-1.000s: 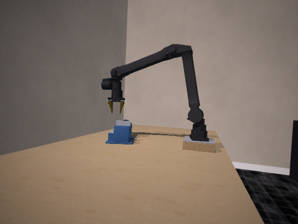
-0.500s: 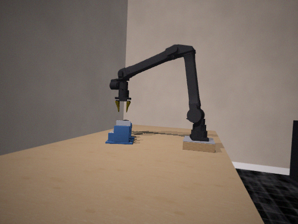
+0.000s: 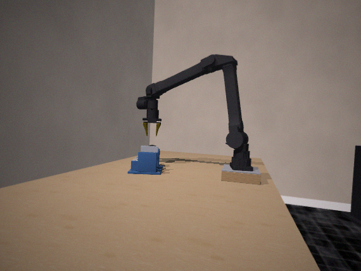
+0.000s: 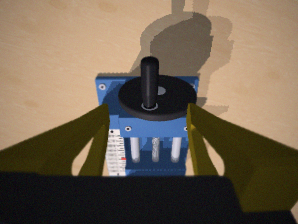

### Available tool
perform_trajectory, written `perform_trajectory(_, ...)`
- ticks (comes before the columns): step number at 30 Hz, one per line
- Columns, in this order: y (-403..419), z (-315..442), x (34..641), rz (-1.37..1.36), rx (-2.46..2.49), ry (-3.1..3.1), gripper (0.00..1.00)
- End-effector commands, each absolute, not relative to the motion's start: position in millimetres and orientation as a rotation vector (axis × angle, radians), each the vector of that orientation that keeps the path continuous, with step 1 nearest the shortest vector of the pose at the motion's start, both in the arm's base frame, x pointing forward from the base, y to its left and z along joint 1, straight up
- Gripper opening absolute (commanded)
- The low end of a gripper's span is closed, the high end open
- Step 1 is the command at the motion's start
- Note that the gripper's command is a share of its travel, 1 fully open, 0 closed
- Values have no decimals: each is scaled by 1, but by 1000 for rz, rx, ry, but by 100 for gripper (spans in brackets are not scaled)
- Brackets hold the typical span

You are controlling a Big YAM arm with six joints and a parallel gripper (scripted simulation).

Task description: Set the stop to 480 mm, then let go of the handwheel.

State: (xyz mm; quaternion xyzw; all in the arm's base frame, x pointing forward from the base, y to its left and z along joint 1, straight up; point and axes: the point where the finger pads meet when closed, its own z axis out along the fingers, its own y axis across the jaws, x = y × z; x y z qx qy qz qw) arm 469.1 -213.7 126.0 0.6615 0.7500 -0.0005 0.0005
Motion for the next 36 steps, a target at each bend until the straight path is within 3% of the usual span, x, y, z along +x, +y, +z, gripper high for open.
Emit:
perform_trajectory(1, -226, 147, 475, 18, 2049, 2318, 53)
perform_trajectory(36, -218, 102, 474, 21, 2033, 2325, 53)
